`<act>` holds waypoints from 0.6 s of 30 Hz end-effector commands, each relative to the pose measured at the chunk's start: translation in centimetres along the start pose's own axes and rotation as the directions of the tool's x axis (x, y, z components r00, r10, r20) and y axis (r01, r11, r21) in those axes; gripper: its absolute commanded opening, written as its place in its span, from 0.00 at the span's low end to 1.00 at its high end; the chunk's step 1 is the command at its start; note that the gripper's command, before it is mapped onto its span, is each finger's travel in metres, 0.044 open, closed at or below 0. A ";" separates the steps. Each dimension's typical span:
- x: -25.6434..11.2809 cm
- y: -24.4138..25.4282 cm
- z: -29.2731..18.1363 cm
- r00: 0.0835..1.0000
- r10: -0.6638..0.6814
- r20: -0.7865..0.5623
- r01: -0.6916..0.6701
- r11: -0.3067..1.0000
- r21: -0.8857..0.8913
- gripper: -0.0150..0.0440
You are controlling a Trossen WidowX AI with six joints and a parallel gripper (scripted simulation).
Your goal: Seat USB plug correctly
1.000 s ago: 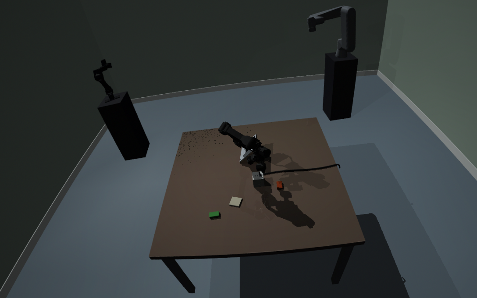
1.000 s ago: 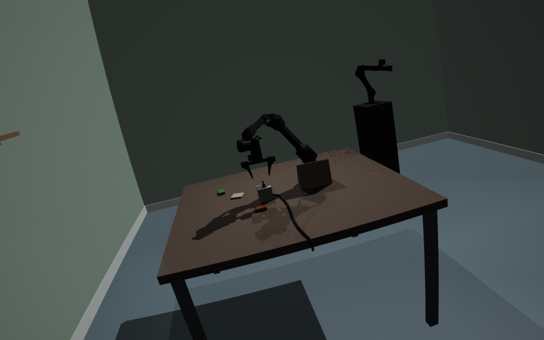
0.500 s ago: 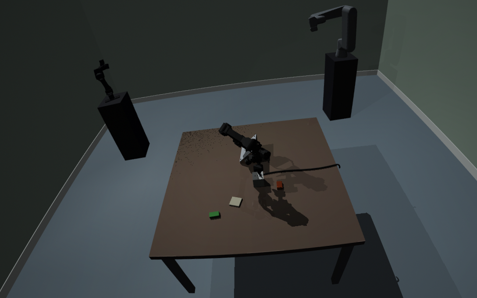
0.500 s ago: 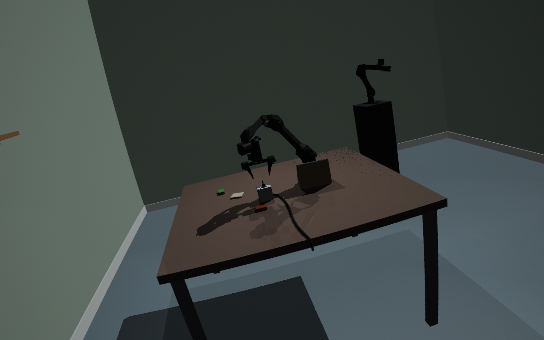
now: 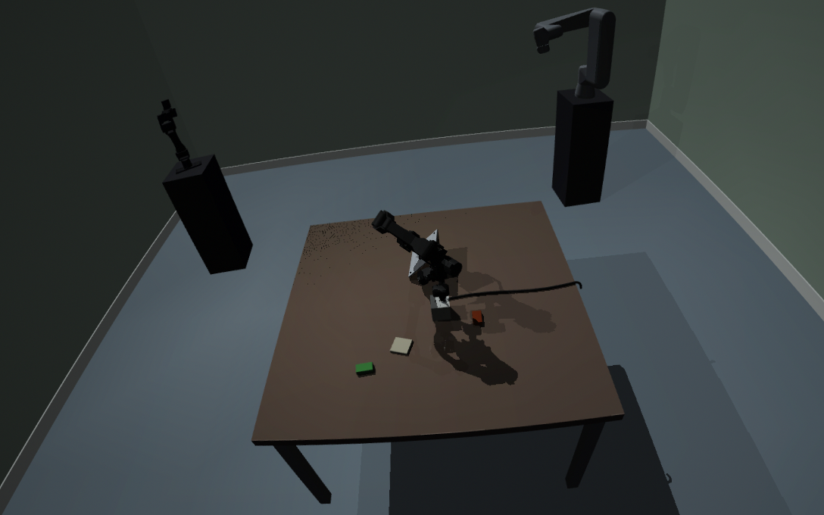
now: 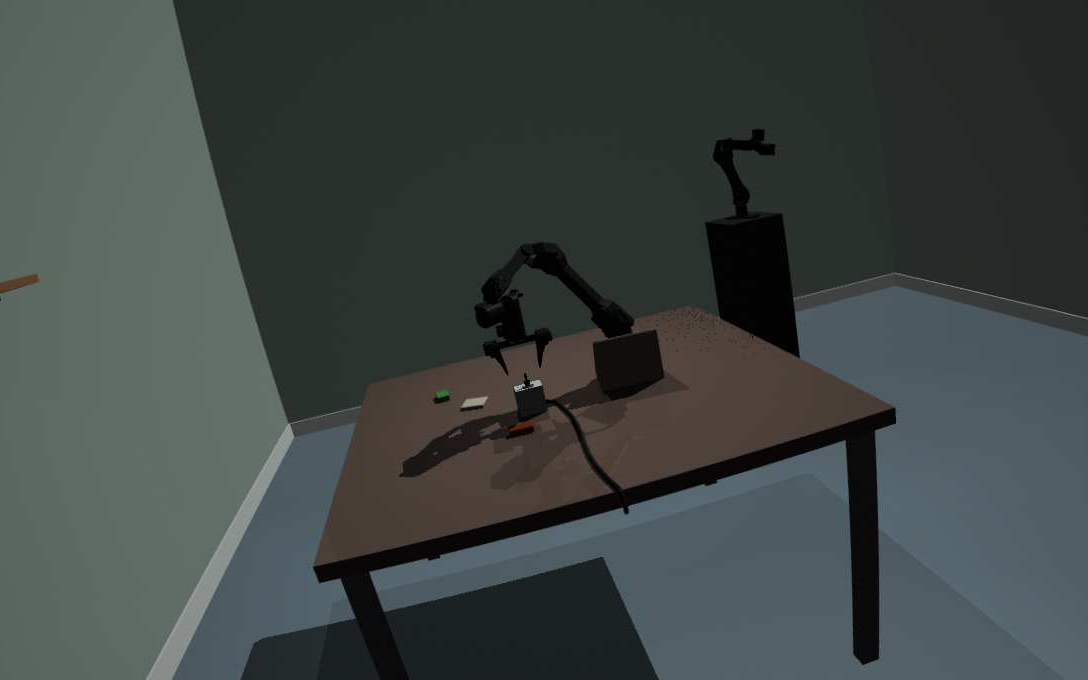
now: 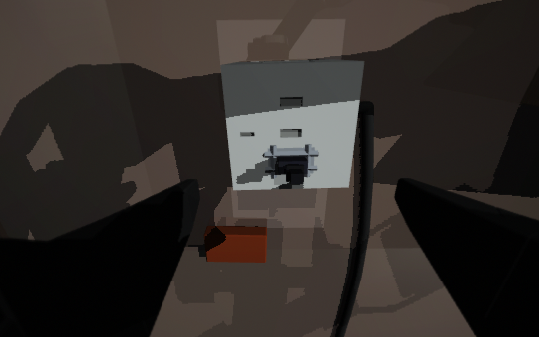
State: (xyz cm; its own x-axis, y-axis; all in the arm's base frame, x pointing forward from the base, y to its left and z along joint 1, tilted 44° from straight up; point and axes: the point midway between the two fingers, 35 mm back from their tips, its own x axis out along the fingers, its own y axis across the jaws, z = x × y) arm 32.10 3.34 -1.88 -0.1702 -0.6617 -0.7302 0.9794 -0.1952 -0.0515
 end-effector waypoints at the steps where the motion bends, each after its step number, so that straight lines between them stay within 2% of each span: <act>1: 0.6 -0.1 0.0 1.000 0.001 0.005 -0.001 1.000 -0.004 1.00; 15: 1.5 -0.1 0.1 1.000 0.001 0.005 -0.001 1.000 -0.004 1.00; 18: 1.3 0.0 0.0 1.000 -0.001 0.001 0.001 1.000 0.000 0.87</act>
State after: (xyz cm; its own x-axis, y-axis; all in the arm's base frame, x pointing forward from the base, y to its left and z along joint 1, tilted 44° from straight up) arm 31.82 2.45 -2.83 -0.1721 -0.6624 -0.7291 0.9793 -0.1954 -0.0536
